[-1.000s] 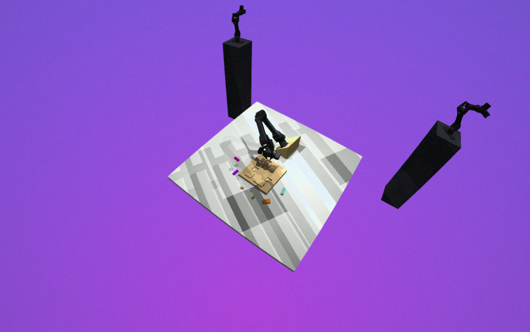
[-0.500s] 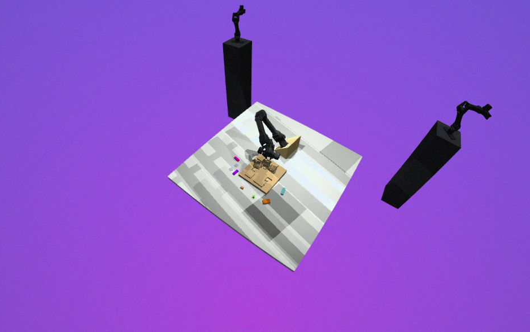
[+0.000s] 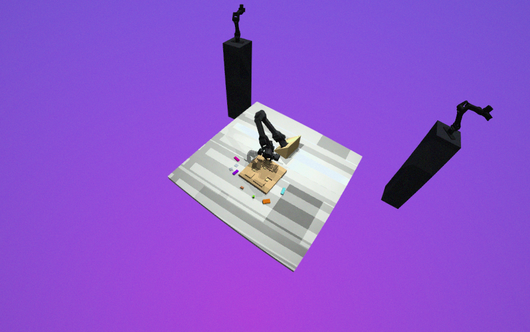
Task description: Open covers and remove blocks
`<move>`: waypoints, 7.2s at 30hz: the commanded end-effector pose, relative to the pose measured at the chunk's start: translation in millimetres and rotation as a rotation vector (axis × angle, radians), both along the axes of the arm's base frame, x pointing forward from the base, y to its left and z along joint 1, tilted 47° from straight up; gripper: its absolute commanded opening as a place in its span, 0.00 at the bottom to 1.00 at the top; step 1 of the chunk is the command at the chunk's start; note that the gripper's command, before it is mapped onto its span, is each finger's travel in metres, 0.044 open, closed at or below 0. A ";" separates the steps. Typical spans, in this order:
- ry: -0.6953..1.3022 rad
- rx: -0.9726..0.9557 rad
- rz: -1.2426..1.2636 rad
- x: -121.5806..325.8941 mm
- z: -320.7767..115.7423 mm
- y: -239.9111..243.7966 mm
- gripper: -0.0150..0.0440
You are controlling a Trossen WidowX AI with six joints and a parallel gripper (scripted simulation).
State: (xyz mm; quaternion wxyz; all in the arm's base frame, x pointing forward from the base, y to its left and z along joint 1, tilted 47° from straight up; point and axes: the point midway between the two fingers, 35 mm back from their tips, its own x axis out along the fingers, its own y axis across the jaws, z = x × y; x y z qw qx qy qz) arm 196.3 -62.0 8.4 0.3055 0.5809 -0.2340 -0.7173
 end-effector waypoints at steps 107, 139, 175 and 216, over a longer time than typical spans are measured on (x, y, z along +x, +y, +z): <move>0.002 -0.001 0.005 1.2 8.0 10.1 0.39; -1.766 -0.341 -1.717 7.5 35.7 39.5 0.39; -2.217 -0.424 -2.178 44.9 14.9 86.4 0.39; -2.211 -0.421 -2.188 85.9 -92.8 185.3 0.39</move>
